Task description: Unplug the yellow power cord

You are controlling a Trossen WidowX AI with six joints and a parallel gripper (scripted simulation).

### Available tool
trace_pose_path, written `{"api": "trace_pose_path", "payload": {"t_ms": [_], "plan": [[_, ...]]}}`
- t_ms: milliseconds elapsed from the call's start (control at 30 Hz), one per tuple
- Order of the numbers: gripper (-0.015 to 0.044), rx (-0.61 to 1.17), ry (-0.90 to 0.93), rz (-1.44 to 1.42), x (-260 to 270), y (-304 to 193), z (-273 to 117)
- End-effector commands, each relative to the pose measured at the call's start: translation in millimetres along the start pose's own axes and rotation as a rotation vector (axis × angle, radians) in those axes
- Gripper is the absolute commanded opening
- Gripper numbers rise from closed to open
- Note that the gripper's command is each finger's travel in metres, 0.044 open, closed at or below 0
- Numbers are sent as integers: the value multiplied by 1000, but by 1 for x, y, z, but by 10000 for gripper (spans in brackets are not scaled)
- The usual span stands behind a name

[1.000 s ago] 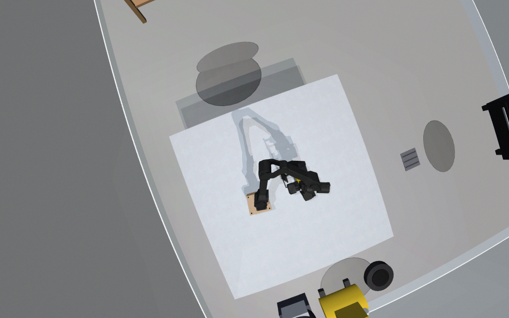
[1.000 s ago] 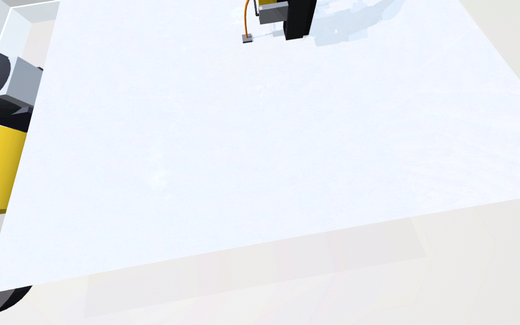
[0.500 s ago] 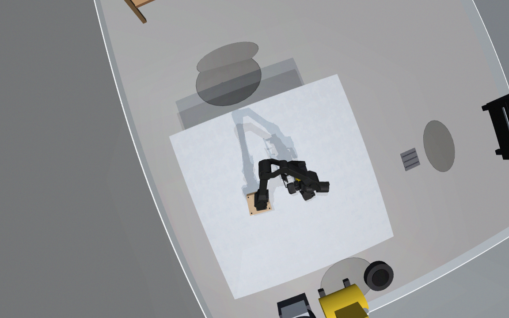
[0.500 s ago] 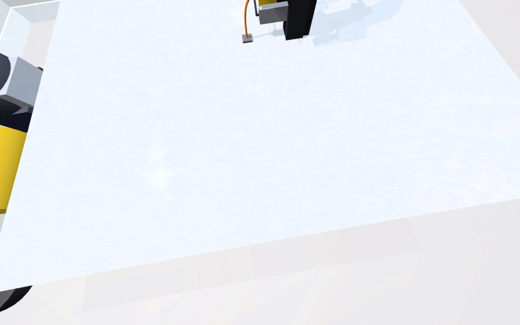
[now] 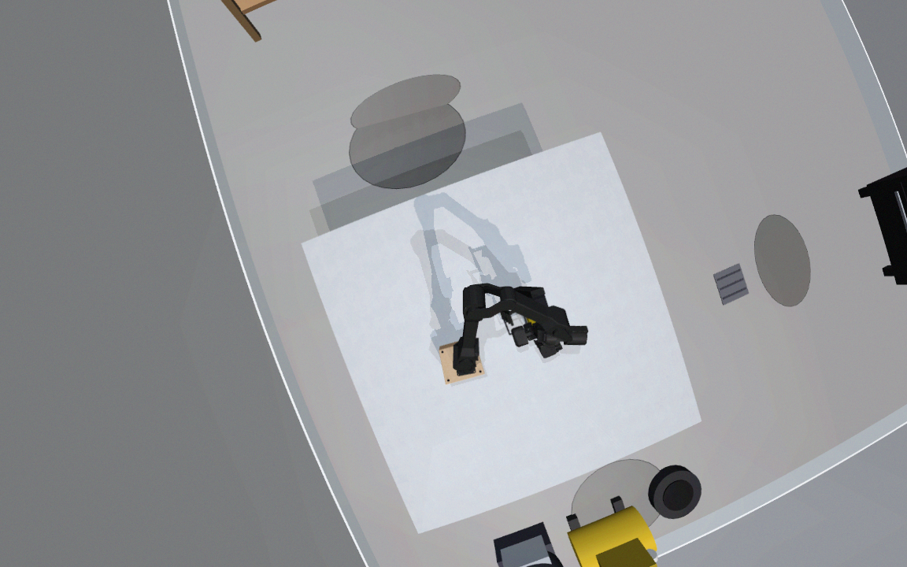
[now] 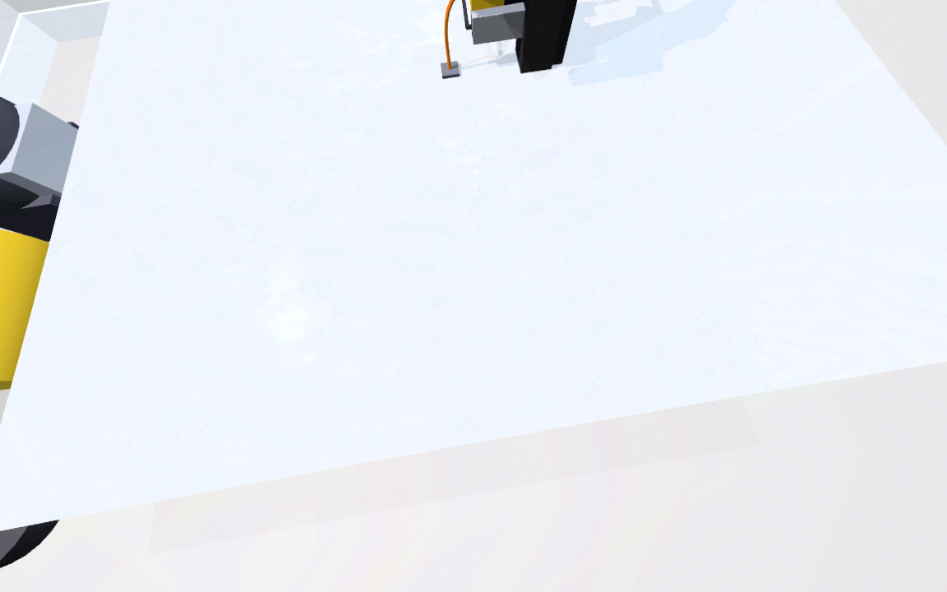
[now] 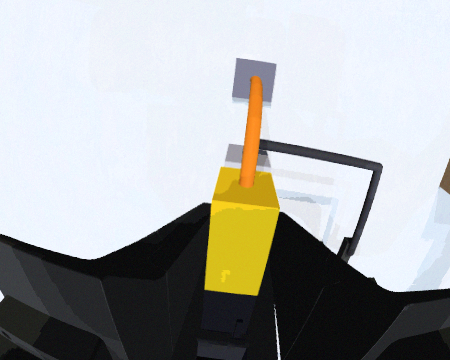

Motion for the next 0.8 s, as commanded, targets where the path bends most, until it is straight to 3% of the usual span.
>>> {"api": "trace_pose_path", "payload": {"t_ms": [0, 733, 767], "plan": [[0, -29, 7, 11, 4, 16, -2], [0, -31, 8, 13, 7, 52, -6], [26, -30, 6, -5, 6, 40, -5]]}}
Point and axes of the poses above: the point midway between the two fingers, 35 mm back from their tips, its own z axis out along the fingers, its own x axis across the jaws, y = z × x, the point moved 3 cm from there along -z, back along the fingers, and after that the axes turned 11 degrees about z, right-handed, at the moved point
